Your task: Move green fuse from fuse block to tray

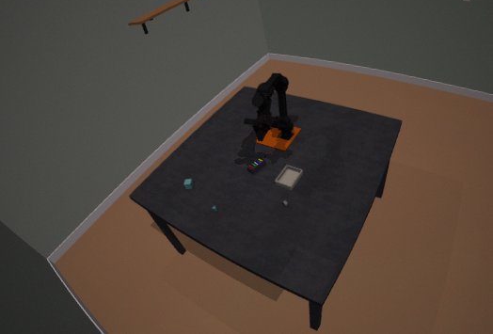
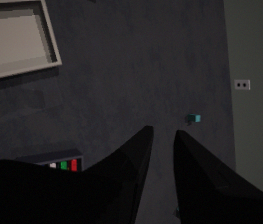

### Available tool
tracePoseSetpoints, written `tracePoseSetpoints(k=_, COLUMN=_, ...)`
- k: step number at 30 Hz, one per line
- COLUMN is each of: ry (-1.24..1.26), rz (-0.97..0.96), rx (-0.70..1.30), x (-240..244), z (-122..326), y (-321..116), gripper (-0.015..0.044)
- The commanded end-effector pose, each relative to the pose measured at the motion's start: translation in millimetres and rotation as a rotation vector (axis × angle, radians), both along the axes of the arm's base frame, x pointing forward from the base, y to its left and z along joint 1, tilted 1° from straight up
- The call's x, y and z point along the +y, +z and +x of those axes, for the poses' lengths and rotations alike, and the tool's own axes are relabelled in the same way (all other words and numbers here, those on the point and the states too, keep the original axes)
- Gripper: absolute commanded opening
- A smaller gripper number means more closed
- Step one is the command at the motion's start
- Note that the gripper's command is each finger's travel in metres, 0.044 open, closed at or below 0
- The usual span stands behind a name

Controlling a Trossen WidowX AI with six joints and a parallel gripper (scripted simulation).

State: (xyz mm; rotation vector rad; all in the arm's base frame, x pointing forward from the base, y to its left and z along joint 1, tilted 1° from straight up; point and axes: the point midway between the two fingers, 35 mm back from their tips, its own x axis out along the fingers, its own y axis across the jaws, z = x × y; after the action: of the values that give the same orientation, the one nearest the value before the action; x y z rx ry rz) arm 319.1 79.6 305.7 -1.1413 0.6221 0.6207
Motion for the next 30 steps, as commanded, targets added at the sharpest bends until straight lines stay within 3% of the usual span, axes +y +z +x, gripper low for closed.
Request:
tracePoseSetpoints(k=1, ry=-0.006, rz=-0.071, rx=0.118, x=-20, z=12, y=-40, gripper=0.0061)
tracePoseSetpoints(k=13, ry=0.004, rz=-0.16, rx=0.688, x=-115, z=1, y=-191, gripper=0.0061)
tracePoseSetpoints(k=30, ry=0.005, rz=-0.158, rx=0.696, x=-109, z=2, y=-202, gripper=0.0061)
